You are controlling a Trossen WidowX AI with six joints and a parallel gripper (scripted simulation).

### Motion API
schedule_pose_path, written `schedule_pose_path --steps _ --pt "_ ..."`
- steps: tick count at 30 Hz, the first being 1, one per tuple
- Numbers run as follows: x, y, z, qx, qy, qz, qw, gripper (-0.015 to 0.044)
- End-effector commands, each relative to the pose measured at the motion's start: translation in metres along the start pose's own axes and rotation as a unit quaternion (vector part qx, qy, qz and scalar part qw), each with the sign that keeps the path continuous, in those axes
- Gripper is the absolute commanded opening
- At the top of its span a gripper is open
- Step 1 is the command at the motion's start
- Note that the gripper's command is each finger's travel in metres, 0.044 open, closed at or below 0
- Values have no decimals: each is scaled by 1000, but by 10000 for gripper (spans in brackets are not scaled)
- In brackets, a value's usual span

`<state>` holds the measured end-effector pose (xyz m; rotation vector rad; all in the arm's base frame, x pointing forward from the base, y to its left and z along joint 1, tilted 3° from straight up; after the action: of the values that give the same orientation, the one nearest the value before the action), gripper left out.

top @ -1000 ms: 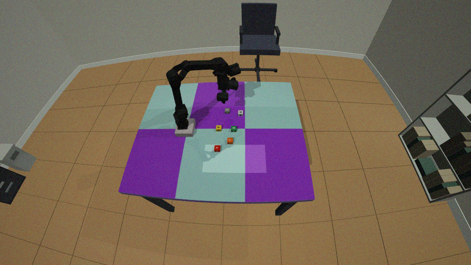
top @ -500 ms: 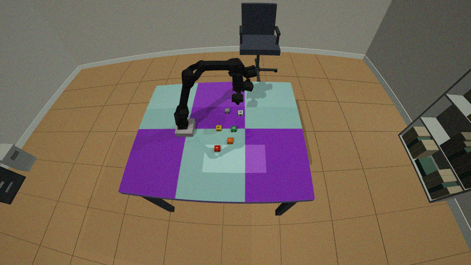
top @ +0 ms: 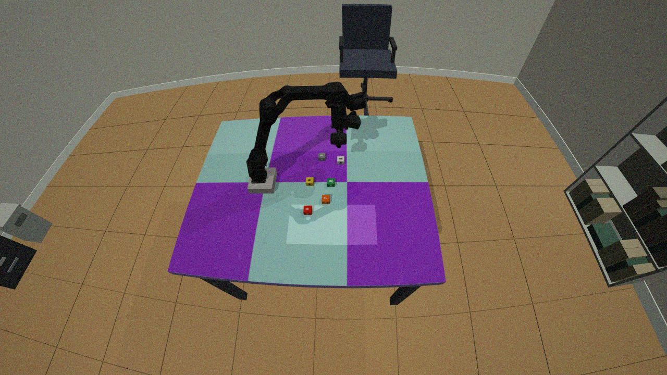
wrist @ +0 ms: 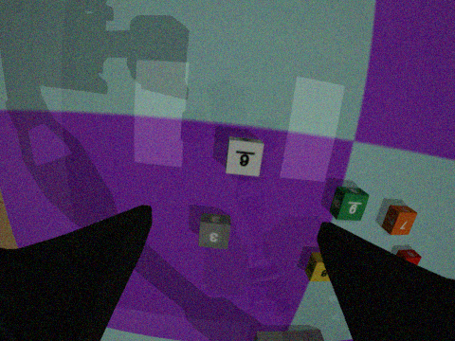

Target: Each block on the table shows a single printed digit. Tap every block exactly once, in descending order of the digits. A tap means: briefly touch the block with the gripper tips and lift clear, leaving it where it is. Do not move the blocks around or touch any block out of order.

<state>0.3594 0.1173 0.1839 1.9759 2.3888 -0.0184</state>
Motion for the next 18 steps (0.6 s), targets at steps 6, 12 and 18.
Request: schedule_pose_path --steps 6,12,18 --pt "-13 -3 -2 -2 -1 -2 1000 400" --pt "-102 -51 -2 0 -5 -2 1000 400" --pt "-115 -63 -1 1 -6 -2 1000 400"
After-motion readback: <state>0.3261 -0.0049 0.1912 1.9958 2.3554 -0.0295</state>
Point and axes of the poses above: the point midway between the two fingers, 35 mm back from their tips, its own z axis out along the fingers, its own x axis across the jaws, y = z × x, the point moved 6 cm from there along -z, back along the fingers, and after that the axes turned 14 degrees about -z, right-handed, at the moved point
